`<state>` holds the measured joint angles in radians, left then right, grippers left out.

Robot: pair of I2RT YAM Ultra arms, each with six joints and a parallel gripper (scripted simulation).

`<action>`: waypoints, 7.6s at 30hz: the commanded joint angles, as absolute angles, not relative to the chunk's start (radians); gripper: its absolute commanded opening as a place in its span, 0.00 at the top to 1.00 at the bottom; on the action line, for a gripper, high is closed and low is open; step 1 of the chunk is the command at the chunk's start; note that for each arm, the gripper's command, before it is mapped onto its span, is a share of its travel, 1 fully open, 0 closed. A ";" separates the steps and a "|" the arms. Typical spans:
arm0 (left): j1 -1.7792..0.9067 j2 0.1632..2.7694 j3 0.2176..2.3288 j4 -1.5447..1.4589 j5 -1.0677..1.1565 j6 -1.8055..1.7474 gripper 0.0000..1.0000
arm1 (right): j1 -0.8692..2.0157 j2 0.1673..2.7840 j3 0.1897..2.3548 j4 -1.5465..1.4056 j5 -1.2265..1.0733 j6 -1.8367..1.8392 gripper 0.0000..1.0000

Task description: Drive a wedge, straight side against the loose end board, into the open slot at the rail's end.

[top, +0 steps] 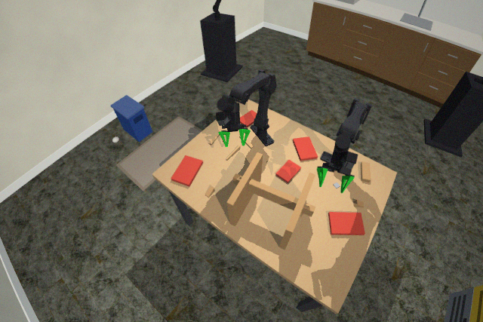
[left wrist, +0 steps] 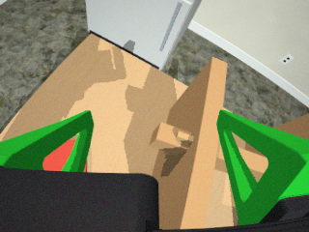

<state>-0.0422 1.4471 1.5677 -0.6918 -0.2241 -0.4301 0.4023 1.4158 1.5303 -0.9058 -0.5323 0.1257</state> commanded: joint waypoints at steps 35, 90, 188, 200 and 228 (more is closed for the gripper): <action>0.007 1.061 1.102 -0.025 -0.010 -0.015 0.00 | 0.040 1.050 1.098 -0.037 -0.022 0.000 0.00; -0.037 1.133 1.158 -0.171 -0.030 -0.042 0.43 | 0.109 1.131 1.169 -0.157 0.029 0.048 0.42; -0.243 1.749 1.933 -1.146 -0.190 -0.273 0.43 | 0.967 1.800 2.063 -1.195 0.210 0.296 0.42; -0.245 1.728 1.856 -1.088 -0.189 -0.272 0.43 | 0.967 1.800 2.063 -1.195 0.210 0.296 0.42; -0.251 1.687 1.690 -0.957 -0.184 -0.270 0.43 | 0.967 1.800 2.063 -1.195 0.210 0.296 0.42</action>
<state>-0.2348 1.7218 1.6962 -0.9913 -0.1844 -0.2752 0.9573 1.8275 2.0430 -1.2102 0.2031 0.3027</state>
